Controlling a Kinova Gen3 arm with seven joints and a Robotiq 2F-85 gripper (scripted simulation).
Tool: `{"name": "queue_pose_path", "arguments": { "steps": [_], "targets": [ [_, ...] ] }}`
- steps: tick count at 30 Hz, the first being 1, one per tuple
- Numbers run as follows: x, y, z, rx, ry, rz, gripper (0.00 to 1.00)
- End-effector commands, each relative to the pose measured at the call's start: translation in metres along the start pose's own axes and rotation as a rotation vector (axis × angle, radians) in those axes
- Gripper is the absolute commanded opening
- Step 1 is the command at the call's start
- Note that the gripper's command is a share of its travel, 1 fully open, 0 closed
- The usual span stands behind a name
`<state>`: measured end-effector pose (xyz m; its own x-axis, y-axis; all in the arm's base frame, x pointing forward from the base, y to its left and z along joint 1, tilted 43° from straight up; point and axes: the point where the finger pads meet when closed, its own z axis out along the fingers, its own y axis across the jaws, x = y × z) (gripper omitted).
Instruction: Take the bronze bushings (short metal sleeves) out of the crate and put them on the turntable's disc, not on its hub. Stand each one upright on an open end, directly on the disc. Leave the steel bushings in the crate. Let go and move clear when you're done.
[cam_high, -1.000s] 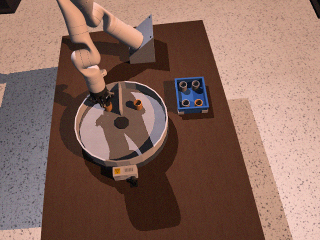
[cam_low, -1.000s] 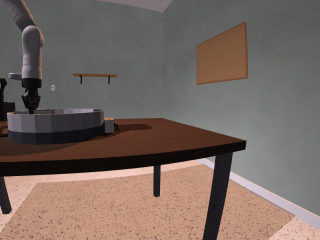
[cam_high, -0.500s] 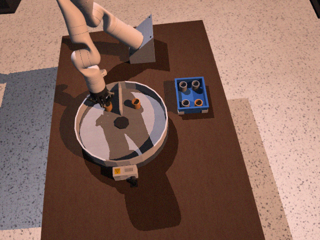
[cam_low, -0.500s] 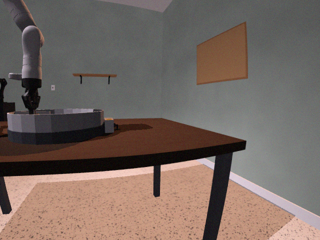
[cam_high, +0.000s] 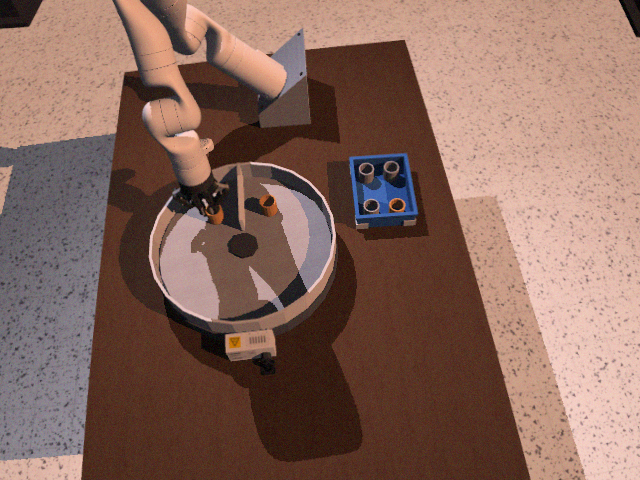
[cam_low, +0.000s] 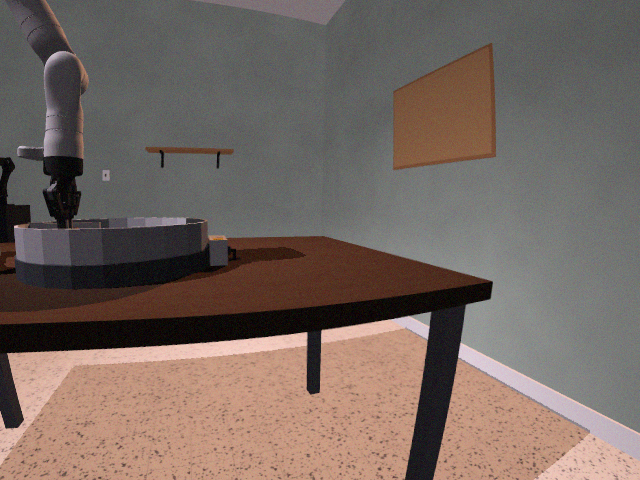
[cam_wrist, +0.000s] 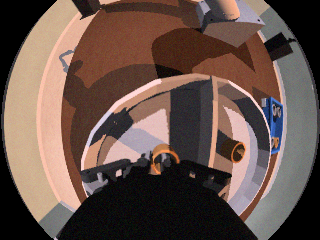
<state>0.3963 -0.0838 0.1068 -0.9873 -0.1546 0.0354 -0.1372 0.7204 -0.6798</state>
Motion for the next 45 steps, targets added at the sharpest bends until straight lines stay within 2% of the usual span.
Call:
{"name": "queue_pose_path", "arguments": {
  "steps": [1, 25, 29, 35, 45],
  "targets": [
    [0.0, 0.0, 0.0, 0.0, -0.001, 0.0, 0.14],
    [0.0, 0.0, -0.002, 0.0, -0.001, 0.0, 0.14],
    [0.0, 0.0, -0.011, 0.0, -0.001, 0.0, 0.14],
    [0.0, 0.0, -0.038, 0.0, -0.001, 0.0, 0.14],
    [0.0, 0.0, -0.056, 0.0, -0.001, 0.0, 0.14]
  ]
}}
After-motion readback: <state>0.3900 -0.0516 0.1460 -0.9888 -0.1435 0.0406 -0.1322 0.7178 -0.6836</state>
